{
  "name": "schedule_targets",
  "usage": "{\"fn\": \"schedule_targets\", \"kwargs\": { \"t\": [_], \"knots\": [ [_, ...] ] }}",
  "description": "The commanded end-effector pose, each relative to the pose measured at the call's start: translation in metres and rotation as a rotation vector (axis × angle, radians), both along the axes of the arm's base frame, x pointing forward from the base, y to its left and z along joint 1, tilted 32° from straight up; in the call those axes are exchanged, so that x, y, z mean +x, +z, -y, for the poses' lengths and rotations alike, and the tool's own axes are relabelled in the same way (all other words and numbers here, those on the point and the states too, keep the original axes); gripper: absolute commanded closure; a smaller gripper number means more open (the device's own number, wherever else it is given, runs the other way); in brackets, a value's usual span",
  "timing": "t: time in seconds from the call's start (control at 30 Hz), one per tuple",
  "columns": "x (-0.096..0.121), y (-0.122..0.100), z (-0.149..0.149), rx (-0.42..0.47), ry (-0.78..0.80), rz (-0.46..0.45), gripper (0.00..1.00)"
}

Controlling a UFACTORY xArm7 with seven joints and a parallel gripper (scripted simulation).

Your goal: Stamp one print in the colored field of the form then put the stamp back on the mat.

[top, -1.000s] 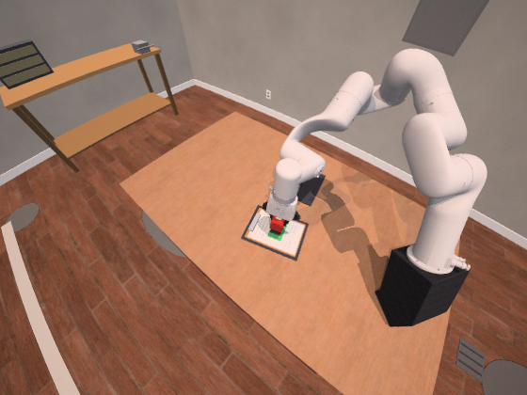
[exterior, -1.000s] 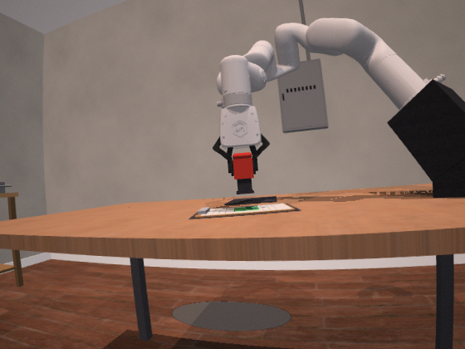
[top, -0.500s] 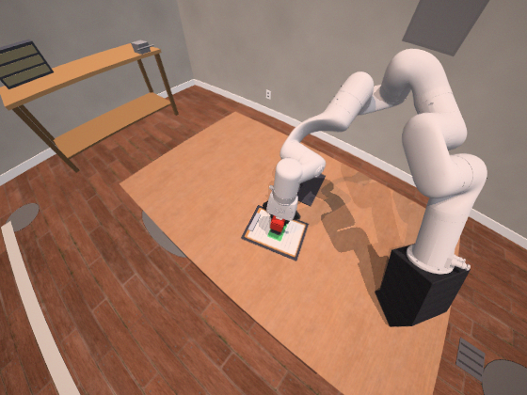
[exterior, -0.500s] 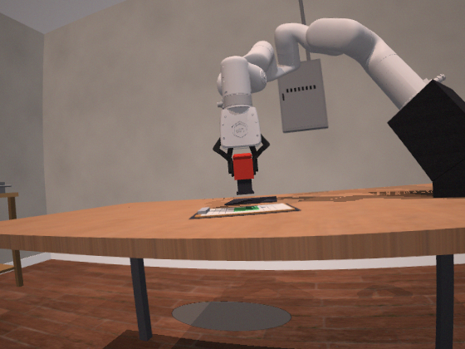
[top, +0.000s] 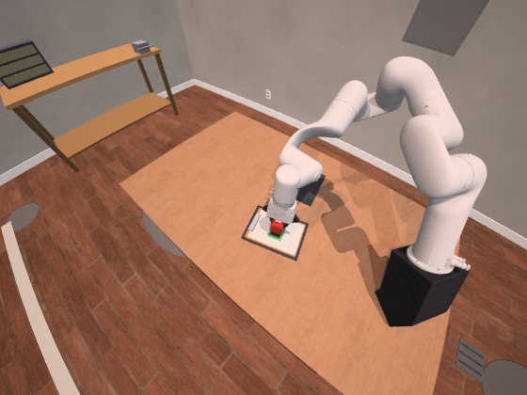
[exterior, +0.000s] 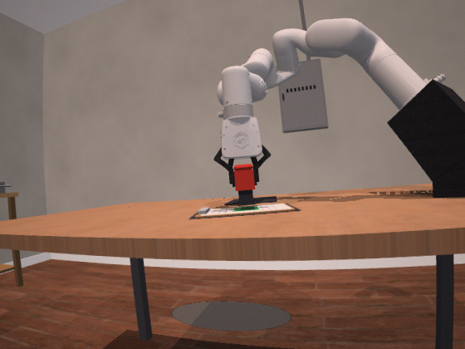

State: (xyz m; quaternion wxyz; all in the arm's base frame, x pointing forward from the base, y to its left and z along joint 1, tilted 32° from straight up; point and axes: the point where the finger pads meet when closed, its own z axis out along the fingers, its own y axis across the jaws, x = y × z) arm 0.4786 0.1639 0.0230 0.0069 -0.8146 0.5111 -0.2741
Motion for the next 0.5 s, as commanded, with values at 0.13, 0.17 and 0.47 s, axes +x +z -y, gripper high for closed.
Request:
{"fn": "schedule_targets", "kwargs": {
  "t": [0.13, 0.17, 0.47],
  "knots": [
    [0.0058, -0.008, 0.0014, 0.002, 0.003, 0.003, 0.71],
    [0.006, -0.0084, 0.0015, 0.002, 0.003, 0.003, 0.71],
    [0.0062, -0.0086, 0.0016, 0.002, 0.003, 0.003, 0.71]
  ]
}}
